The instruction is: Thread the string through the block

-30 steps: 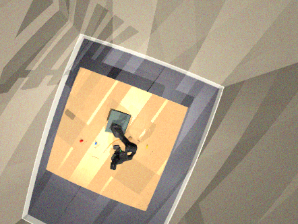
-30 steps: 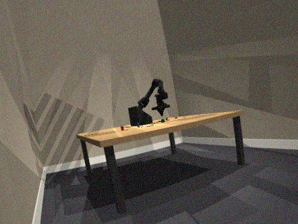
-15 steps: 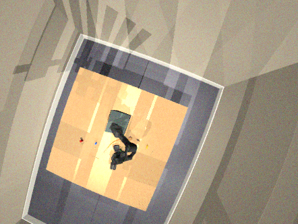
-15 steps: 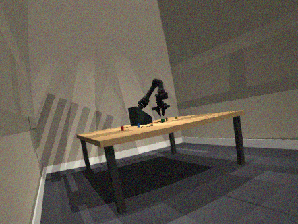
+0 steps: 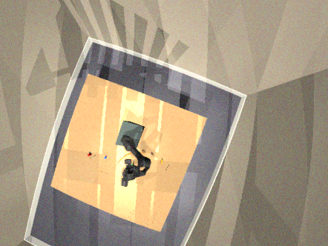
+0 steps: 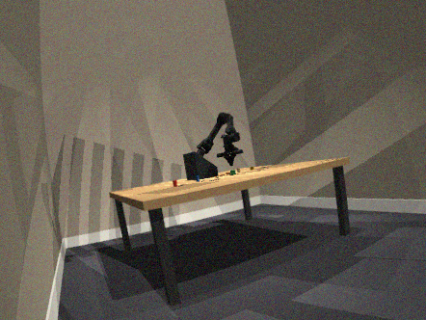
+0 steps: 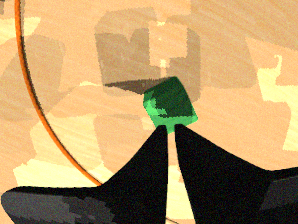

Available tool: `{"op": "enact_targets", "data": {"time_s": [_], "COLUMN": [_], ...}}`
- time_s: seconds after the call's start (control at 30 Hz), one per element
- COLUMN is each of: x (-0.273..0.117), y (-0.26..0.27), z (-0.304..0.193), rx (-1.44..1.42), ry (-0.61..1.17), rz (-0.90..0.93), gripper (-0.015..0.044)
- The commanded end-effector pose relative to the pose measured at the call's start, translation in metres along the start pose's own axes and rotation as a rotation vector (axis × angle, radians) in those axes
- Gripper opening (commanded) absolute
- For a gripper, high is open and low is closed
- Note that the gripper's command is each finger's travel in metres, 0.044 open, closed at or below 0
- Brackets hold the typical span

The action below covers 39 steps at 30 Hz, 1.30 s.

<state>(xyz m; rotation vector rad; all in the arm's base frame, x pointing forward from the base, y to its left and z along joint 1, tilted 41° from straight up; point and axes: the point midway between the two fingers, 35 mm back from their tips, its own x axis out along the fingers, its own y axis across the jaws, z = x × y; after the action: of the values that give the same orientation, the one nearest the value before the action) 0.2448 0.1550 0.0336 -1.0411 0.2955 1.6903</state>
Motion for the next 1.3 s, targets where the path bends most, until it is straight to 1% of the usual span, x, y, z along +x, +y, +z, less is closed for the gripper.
{"op": "enact_targets", "data": {"time_s": [0.0, 0.3, 0.37, 0.4, 0.63, 0.87, 0.9, 1.03, 1.27], "x": [0.000, 0.000, 0.000, 0.000, -0.003, -0.002, -0.002, -0.002, -0.002], "y": [0.000, 0.000, 0.000, 0.000, 0.005, 0.021, 0.025, 0.032, 0.033], "z": [0.000, 0.000, -0.005, -0.012, -0.068, -0.121, -0.129, -0.144, -0.146], "rx": [0.000, 0.000, 0.080, 0.180, 1.050, 1.911, 2.034, 2.299, 2.334], "ry": [0.000, 0.000, 0.002, 0.005, 0.019, 0.018, 0.017, 0.012, 0.011], "rz": [0.000, 0.000, 0.000, 0.001, -0.005, -0.011, -0.011, -0.009, -0.009], "gripper": [0.0000, 0.0000, 0.0053, 0.0079, 0.0263, 0.0440, 0.0440, 0.0440, 0.0440]}}
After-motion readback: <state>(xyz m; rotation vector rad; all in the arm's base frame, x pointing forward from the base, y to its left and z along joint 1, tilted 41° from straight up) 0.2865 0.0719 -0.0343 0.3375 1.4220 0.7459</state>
